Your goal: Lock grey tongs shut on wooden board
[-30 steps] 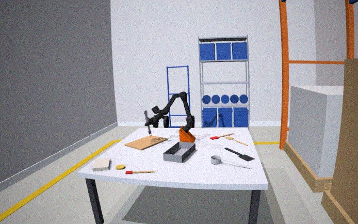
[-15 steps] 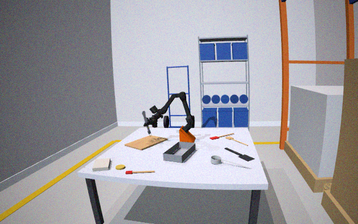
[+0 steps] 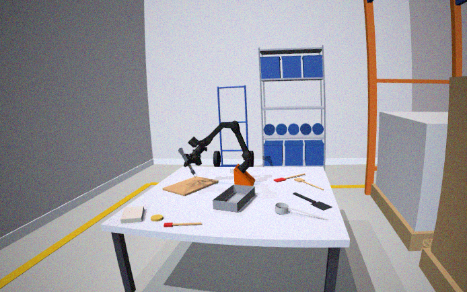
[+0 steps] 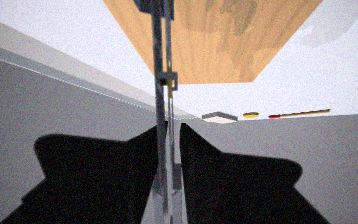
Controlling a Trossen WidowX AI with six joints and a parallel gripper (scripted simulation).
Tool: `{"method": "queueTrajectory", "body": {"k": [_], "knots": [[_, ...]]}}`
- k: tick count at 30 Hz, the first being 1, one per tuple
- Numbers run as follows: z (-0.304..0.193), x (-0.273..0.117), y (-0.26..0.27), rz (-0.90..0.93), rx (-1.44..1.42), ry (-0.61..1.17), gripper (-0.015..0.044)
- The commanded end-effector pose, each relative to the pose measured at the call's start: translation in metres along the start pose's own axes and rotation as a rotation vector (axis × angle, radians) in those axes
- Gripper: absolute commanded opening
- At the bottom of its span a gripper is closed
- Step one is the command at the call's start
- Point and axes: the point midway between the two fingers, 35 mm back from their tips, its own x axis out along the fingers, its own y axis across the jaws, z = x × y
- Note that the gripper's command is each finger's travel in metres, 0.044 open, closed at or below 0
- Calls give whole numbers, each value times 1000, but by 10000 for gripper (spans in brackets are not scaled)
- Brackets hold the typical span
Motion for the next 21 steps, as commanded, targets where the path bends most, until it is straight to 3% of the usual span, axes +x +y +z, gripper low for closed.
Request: {"method": "queueTrajectory", "body": {"k": [1, 21], "knots": [[-6, 4, 5, 10, -6, -54, -150], [-12, 17, 8, 21, -1, -346, -150]]}}
